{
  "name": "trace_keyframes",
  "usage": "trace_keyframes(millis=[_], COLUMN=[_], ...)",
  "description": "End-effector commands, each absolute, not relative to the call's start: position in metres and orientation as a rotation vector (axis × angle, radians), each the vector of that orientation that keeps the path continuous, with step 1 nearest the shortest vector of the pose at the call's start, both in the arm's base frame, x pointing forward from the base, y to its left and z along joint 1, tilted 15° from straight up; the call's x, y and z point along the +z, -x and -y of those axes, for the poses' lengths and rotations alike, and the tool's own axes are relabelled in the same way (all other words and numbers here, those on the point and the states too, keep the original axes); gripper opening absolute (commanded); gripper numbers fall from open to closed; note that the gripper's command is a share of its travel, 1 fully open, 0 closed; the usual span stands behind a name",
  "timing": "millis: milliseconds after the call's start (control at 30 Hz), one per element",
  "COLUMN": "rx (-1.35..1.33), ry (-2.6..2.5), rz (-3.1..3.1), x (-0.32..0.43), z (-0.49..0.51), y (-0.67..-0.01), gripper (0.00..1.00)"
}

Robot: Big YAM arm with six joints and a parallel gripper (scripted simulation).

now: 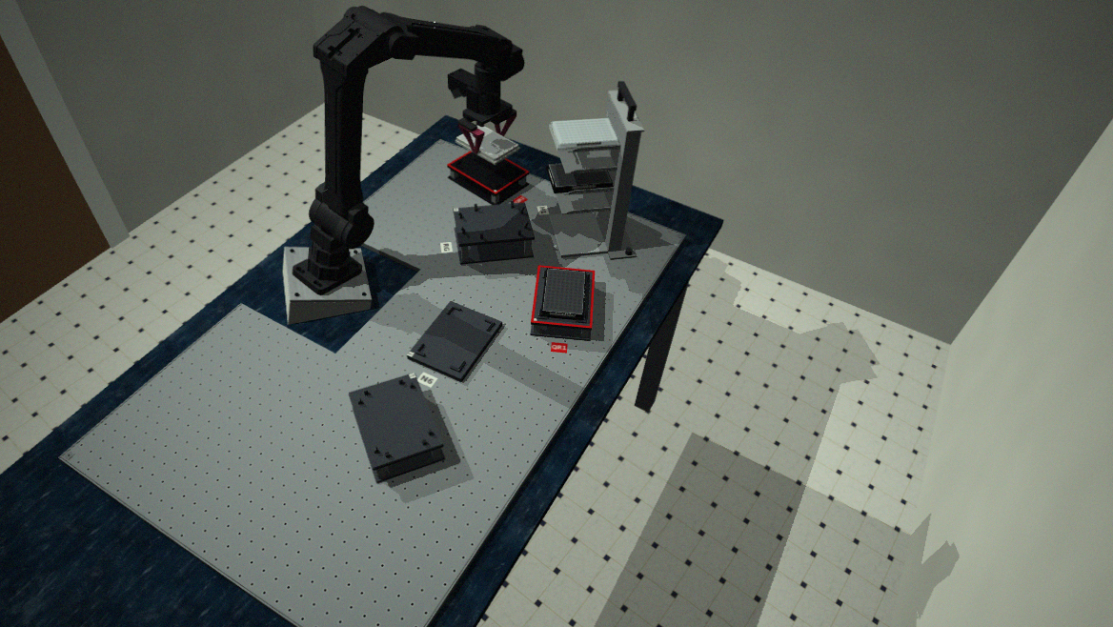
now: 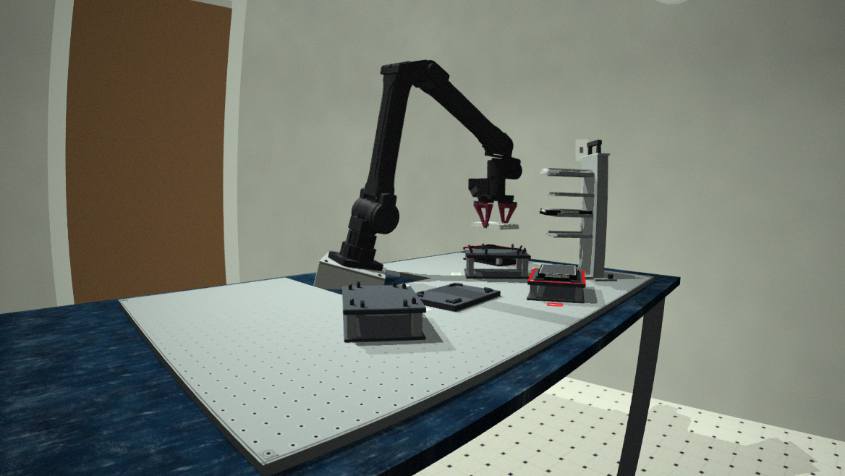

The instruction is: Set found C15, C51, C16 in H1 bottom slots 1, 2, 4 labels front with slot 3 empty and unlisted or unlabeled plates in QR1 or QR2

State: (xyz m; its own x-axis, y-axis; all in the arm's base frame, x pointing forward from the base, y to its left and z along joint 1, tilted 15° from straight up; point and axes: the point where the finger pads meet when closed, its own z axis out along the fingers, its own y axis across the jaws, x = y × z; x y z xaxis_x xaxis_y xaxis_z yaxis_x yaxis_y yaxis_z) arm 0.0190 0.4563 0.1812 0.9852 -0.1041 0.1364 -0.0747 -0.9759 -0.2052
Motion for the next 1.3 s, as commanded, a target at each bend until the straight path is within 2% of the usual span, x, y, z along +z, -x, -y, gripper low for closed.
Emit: trace_keyframes(millis=[0, 533, 733, 1267], rx=[-0.195, -0.197, -0.206, -0.205], ry=[2.831, 2.839, 2.901, 2.895], rz=[-0.127, -0.127, -0.130, -0.129], x=[0.225, 0.222, 0.186, 0.179], z=[-0.473, -0.471, -0.462, -0.470], y=[-0.018, -0.019, -0.022, -0.023], gripper=[0.86, 0.86, 0.86, 0.86])
